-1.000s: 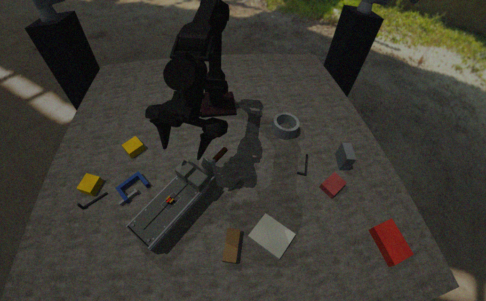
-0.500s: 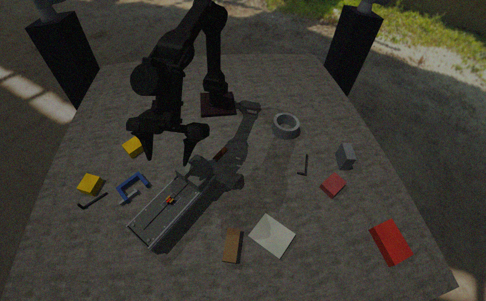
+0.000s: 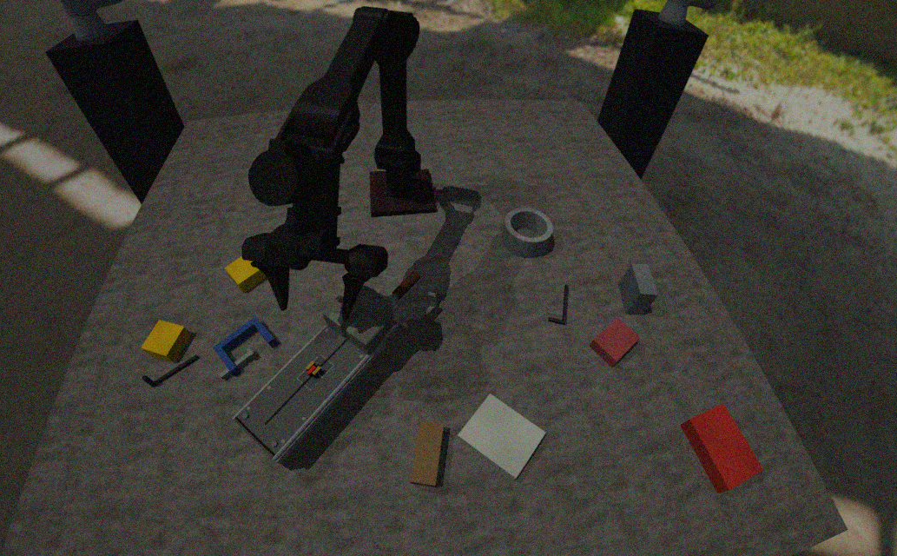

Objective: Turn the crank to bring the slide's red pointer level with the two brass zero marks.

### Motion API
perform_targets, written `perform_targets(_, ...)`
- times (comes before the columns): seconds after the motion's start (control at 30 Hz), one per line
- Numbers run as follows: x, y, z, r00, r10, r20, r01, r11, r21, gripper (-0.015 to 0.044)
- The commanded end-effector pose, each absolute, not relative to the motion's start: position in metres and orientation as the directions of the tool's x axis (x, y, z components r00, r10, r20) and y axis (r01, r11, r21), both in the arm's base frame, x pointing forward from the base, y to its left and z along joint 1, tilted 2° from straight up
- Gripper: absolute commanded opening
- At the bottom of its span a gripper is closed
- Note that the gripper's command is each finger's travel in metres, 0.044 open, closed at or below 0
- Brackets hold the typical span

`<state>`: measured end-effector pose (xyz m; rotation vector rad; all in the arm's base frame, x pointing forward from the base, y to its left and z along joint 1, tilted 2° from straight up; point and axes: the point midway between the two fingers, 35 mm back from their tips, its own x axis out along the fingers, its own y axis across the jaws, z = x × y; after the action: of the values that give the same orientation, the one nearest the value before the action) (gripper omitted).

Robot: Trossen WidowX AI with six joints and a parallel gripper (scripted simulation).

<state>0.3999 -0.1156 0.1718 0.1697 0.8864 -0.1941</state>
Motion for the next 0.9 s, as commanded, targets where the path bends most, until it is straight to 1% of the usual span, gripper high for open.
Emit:
perform_targets(0.0, 0.399, -0.115, 0.169, 0.616, -0.091, -0.783, 0.23, 0.971, 0.068, 0.044)
perform_targets(0.27, 0.4, -0.115, 0.173, 0.616, -0.092, -0.783, 0.231, 0.971, 0.068, 0.044)
perform_targets(0.57, 0.398, -0.117, 0.221, 0.616, -0.097, -0.782, 0.237, 0.969, 0.067, 0.044)
perform_targets(0.67, 0.397, -0.116, 0.224, 0.614, -0.099, -0.783, 0.241, 0.968, 0.066, 0.044)
perform_targets(0.87, 0.391, -0.086, 0.22, 0.583, -0.153, -0.798, 0.332, 0.941, 0.062, 0.044)
